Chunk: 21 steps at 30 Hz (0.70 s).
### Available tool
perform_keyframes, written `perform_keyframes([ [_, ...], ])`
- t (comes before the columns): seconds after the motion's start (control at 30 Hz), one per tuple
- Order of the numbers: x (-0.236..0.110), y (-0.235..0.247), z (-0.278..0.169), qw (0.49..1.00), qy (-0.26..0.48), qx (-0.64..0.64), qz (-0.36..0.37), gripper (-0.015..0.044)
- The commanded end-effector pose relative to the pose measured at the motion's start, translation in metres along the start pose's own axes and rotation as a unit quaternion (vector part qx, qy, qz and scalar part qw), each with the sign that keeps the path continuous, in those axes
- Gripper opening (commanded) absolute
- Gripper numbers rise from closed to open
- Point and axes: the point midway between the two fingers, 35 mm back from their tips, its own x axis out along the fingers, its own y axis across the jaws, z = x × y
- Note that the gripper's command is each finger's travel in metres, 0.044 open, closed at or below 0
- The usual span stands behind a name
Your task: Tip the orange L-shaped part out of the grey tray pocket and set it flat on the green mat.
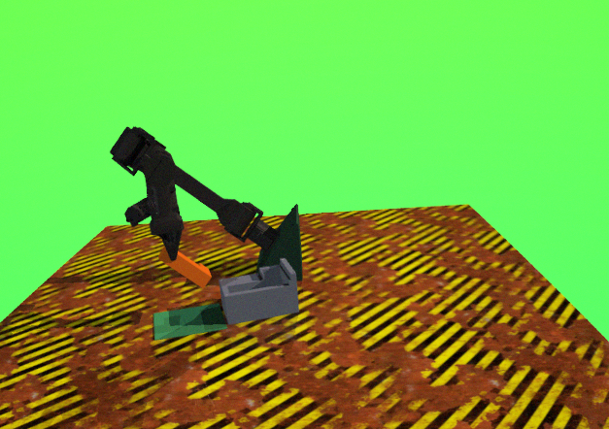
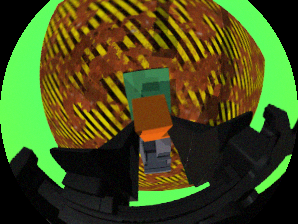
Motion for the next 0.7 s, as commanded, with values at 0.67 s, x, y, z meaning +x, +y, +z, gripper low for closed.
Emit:
perform_keyframes([
  [0.67, 0.029, -0.001, 0.013, 0.999, -0.013, 0.005, -0.037, 0.0],
])
